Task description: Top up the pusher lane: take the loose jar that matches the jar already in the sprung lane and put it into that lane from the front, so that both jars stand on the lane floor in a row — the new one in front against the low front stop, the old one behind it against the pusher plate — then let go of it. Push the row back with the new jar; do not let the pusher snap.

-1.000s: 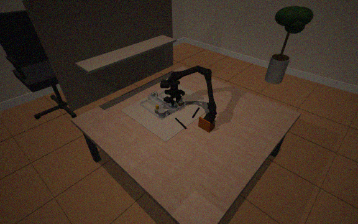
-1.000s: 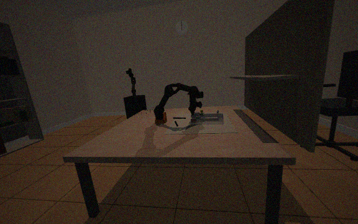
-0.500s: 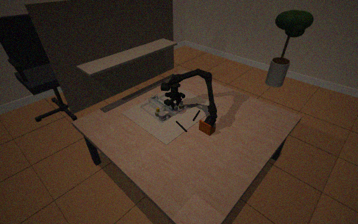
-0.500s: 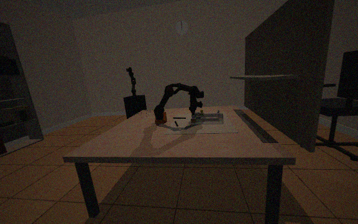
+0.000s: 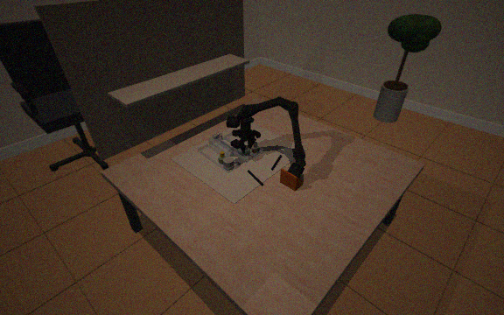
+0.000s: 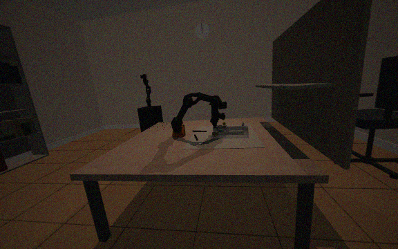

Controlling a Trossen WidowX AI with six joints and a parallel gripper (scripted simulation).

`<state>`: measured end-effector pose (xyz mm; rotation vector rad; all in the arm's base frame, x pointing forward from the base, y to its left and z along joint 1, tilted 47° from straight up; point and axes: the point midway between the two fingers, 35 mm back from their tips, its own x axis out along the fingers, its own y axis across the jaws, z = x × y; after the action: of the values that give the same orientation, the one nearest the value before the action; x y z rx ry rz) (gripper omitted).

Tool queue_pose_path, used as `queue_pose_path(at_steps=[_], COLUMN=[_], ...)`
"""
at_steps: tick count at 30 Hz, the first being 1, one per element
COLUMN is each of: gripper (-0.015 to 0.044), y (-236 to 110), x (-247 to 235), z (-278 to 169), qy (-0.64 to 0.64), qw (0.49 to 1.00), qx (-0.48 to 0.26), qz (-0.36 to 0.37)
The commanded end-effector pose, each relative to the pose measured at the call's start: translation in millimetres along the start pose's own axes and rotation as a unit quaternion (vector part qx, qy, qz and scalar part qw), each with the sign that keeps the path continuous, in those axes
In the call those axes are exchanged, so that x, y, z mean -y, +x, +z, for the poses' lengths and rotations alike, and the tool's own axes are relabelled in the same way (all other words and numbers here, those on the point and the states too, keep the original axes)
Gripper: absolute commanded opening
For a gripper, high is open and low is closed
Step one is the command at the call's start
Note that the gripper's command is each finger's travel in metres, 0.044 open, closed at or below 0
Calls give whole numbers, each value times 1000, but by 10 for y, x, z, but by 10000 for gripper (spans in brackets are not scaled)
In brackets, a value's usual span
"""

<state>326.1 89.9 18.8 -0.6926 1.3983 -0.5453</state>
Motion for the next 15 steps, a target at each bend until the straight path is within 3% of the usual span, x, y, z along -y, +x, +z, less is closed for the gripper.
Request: queue_pose_path(at_steps=[1, 15], gripper=[0, 0], y=[-18, -3], x=[23, 23], z=[66, 67], qy=[5, 5], qw=[1000, 1000], qx=[13, 13], qz=[-5, -5])
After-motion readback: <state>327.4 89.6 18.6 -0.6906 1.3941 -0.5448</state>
